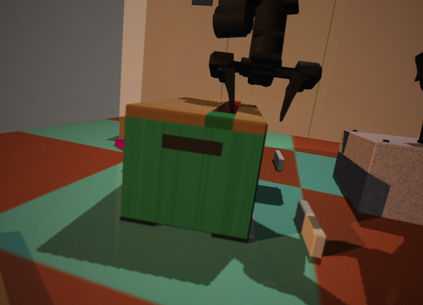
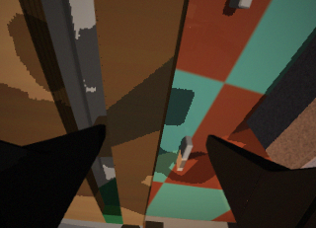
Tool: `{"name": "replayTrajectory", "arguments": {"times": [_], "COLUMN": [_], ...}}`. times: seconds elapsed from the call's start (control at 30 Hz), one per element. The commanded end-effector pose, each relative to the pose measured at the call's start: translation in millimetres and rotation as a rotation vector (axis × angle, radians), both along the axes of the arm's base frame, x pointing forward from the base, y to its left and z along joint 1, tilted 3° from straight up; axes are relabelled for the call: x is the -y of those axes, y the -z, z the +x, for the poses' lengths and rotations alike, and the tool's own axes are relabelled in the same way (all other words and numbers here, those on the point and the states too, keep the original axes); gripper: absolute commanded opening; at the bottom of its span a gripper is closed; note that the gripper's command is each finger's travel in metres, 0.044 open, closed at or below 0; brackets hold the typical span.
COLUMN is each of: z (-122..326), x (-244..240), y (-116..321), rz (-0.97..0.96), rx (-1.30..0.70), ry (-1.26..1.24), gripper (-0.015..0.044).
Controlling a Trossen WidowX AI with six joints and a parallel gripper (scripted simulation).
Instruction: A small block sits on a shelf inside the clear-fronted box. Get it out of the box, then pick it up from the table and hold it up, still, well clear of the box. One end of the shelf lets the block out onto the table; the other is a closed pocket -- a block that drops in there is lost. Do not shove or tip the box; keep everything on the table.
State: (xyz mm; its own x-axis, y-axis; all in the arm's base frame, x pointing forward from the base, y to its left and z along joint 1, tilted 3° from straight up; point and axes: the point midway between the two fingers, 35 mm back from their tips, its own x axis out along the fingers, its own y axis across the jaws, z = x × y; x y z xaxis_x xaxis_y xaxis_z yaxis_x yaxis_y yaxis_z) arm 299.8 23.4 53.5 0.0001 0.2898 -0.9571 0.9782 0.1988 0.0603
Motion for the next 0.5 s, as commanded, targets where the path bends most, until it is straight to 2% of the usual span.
{"name": "replayTrajectory", "arguments": {"times": [0.0, 0.47], "z": [-0.5, -2.2], "x": [0.7, 1.2], "y": [7.0, 29.6], "rz": [-0.002, -0.002], "rx": [-0.004, -0.004], "ry": [0.002, 0.002], "gripper": [0.04, 0.04]}}
